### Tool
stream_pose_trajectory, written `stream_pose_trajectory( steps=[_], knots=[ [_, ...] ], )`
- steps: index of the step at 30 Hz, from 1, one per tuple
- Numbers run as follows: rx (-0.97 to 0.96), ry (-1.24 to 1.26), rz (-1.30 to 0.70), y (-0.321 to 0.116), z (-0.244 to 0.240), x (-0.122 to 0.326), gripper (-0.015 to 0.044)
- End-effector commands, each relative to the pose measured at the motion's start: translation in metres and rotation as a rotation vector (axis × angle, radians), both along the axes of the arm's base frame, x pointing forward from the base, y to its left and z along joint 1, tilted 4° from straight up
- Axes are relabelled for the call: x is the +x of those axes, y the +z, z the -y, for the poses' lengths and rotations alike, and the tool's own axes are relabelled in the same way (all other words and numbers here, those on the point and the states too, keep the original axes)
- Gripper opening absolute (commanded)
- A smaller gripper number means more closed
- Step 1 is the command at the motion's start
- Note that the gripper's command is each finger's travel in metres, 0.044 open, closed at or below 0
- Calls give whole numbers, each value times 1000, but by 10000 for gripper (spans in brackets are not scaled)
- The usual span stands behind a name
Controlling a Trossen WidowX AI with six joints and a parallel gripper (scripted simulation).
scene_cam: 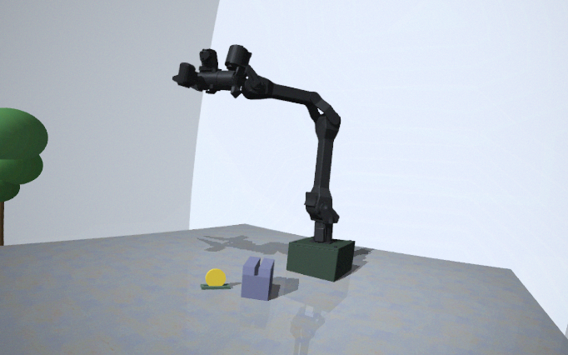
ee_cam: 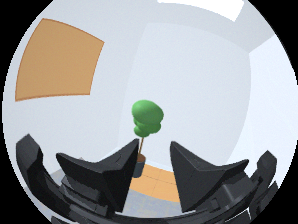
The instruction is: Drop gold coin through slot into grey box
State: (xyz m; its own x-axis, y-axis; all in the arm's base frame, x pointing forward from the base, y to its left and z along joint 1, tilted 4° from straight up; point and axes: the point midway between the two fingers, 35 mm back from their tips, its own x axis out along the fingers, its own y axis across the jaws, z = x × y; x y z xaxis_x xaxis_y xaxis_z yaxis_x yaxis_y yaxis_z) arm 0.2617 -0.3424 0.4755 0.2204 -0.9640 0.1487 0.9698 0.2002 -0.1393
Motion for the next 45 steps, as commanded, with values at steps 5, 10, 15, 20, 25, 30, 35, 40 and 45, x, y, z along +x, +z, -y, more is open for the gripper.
stream_pose_trajectory(
  steps=[5,10,15,20,25,30,35,40,45],
  knots=[
    [265,205,-163,-97,-12,71,161],
    [482,320,-284,-171,-35,104,161],
    [723,405,-413,-246,-72,122,161],
    [980,446,-548,-314,-118,122,161],
    [1263,426,-702,-374,-173,103,161],
    [1447,371,-808,-403,-209,81,161],
    [1453,368,-812,-415,-207,76,161],
    [1453,368,-812,-438,-205,75,161],
    [1453,368,-812,-452,-204,74,161]
  ],
)
